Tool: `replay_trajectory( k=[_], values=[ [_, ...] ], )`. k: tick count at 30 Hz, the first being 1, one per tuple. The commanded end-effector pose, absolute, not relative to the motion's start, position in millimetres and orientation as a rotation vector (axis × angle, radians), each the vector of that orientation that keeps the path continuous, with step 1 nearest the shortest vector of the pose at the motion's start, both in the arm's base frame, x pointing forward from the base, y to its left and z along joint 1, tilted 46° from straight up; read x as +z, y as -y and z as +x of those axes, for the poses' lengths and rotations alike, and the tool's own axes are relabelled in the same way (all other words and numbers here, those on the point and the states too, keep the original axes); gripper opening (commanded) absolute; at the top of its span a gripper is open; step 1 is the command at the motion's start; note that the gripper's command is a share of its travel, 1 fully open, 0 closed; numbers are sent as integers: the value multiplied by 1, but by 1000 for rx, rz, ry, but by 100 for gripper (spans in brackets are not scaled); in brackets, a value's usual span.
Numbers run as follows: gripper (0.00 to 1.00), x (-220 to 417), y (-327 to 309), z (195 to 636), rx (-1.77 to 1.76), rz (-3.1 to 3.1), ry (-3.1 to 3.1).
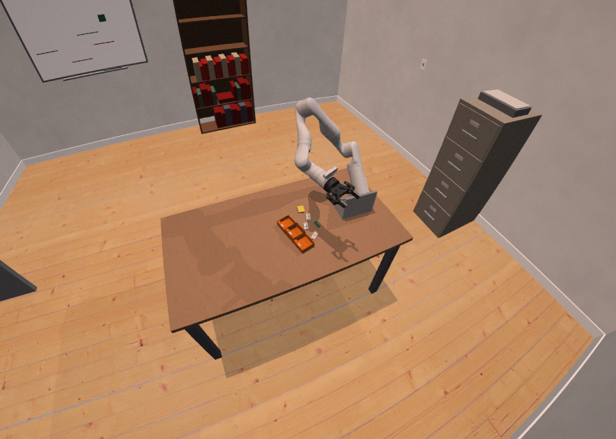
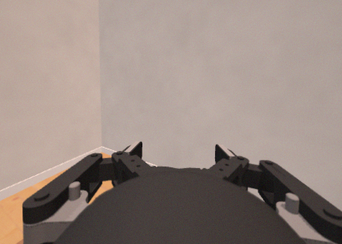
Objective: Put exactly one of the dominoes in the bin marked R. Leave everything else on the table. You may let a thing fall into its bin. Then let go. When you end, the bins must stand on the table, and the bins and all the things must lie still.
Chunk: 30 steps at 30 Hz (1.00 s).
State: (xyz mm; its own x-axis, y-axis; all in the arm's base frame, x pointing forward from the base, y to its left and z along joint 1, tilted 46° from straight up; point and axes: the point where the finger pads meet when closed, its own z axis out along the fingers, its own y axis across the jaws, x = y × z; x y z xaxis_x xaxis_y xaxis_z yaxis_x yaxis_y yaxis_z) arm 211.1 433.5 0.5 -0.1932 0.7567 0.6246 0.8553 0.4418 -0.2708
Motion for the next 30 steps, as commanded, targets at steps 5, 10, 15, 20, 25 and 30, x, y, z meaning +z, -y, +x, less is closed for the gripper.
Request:
replay_trajectory(
  k=[5,10,15,20,25,30],
  values=[
    [100,1,-434,211,-178,-1349,1985],
    [100,1,-434,211,-178,-1349,1985],
    [100,1,-434,211,-178,-1349,1985],
    [9,-16,-417,213,-178,-1349,1985],
    [9,-46,-387,217,-178,-1349,1985],
    [9,-75,-358,221,-178,-1349,1985]
  ],
)
